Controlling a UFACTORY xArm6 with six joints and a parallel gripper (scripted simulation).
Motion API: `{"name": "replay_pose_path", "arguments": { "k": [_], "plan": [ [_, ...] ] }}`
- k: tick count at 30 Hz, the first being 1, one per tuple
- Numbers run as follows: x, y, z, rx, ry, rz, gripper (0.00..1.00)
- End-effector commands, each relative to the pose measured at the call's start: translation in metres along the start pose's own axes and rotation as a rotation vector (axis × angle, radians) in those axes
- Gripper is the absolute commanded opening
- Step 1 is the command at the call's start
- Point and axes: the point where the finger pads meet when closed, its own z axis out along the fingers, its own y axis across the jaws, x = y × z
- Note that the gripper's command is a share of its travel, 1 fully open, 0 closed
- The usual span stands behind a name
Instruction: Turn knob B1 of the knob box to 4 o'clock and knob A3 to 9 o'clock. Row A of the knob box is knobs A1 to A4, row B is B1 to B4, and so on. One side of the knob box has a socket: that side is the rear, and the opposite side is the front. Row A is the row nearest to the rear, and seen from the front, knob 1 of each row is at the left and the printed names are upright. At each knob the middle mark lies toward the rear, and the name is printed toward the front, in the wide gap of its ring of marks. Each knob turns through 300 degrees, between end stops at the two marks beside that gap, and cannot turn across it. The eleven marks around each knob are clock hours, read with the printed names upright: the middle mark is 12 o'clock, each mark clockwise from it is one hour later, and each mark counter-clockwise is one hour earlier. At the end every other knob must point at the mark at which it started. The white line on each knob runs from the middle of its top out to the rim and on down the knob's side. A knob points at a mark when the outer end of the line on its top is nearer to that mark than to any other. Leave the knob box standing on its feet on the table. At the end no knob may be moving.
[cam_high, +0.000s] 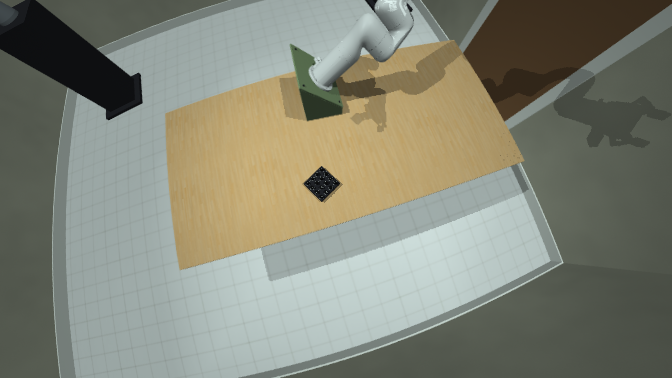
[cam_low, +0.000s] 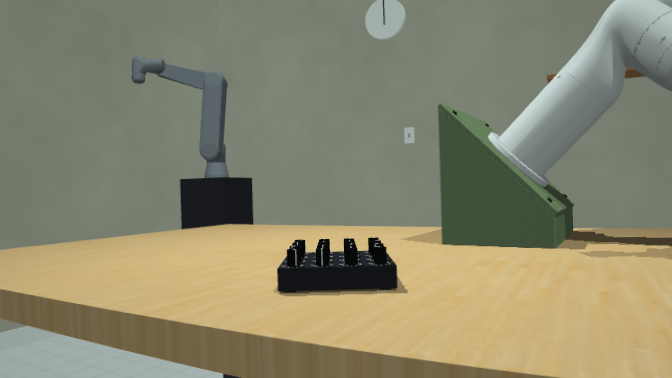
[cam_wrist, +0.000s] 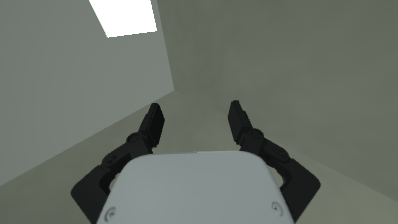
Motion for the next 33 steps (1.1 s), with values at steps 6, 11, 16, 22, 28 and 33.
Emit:
{"name": "replay_pose_path", "arguments": {
  "k": [6,11,16,22,28,33],
  "plan": [
    [0.0,-0.001,0.0,0.001,0.0,0.0,1.0],
    [0.0,-0.001,0.0,0.001,0.0,0.0,1.0],
    [0.0,-0.001,0.0,0.001,0.0,0.0,1.0],
    [0.005,0.002,0.003,-0.002,0.012,0.015,1.0],
    [0.045,0.028,0.026,-0.029,0.115,0.127,1.0],
    [0.079,0.049,0.042,-0.046,0.2,0.213,1.0]
  ]
}}
